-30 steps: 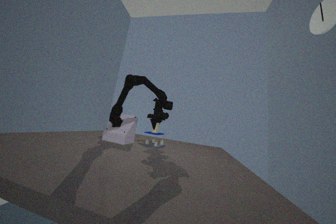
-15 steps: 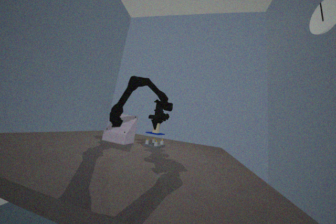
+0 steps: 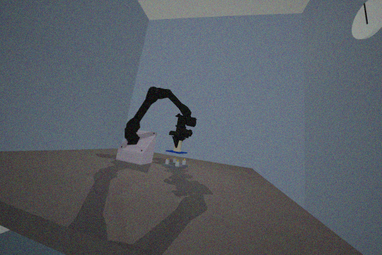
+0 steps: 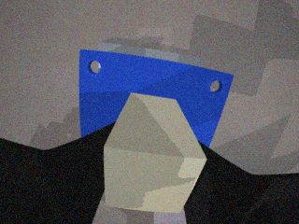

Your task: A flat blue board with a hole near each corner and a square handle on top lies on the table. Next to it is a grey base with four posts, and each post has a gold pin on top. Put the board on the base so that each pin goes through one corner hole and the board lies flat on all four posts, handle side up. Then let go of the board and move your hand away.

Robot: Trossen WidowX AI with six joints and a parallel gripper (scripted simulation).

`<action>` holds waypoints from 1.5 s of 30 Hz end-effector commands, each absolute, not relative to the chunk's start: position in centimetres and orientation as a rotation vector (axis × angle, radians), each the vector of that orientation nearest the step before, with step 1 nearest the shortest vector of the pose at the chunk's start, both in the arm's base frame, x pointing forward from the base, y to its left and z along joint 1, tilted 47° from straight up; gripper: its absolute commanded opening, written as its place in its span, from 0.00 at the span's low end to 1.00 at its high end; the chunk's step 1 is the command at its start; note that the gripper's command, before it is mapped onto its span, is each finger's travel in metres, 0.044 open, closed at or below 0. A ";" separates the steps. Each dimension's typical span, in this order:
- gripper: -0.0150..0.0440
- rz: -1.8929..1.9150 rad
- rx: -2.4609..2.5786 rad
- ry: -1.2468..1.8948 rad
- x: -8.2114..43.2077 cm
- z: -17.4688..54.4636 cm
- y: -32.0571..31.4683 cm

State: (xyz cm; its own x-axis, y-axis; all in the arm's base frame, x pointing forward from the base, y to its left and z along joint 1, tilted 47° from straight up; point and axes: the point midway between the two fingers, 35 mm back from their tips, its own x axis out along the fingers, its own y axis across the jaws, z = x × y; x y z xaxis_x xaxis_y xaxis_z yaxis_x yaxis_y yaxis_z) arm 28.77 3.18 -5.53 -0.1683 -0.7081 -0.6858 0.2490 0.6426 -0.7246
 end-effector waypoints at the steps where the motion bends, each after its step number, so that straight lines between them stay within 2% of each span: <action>1: 0.25 -0.883 -0.404 1.518 28.7 -5.5 3.2; 45: 0.25 -0.892 -0.391 1.514 28.6 -7.9 1.5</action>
State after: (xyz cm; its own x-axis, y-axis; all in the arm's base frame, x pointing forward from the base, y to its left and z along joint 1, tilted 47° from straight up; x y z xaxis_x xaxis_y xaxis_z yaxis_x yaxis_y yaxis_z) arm 28.47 1.44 -7.97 -0.1718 -0.7073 -0.6858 0.2567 0.6399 -0.7243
